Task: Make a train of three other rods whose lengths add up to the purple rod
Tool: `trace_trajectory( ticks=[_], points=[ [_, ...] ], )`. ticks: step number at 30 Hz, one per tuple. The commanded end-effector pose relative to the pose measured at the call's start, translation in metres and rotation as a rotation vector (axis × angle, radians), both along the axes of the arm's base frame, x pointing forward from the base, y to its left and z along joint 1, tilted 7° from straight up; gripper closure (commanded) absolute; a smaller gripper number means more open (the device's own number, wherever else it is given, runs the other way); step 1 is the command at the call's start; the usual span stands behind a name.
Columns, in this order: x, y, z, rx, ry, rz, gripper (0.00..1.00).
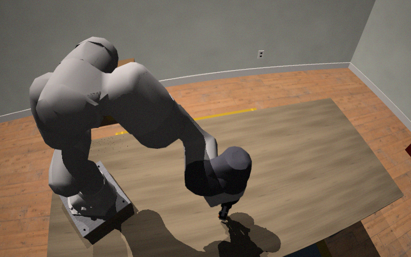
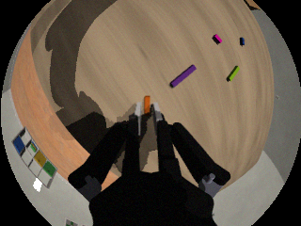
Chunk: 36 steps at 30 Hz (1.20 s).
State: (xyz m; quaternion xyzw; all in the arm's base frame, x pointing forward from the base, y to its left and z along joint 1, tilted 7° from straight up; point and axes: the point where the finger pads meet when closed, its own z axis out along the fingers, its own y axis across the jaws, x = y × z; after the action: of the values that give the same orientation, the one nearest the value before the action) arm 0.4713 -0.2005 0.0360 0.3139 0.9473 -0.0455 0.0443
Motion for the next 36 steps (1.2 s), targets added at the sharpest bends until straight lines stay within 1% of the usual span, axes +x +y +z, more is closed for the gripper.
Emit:
trace_trajectory(
  ticks=[1,27,36],
  points=[
    [0.0002,0.0017,-0.0006,0.001,0.0,0.005,0.85],
    [0.0002,0.0016,-0.0007,0.001,0.0,0.005,0.85],
    [0.0004,0.0013,-0.0041,0.001,0.0,0.005,0.85]
  ],
)
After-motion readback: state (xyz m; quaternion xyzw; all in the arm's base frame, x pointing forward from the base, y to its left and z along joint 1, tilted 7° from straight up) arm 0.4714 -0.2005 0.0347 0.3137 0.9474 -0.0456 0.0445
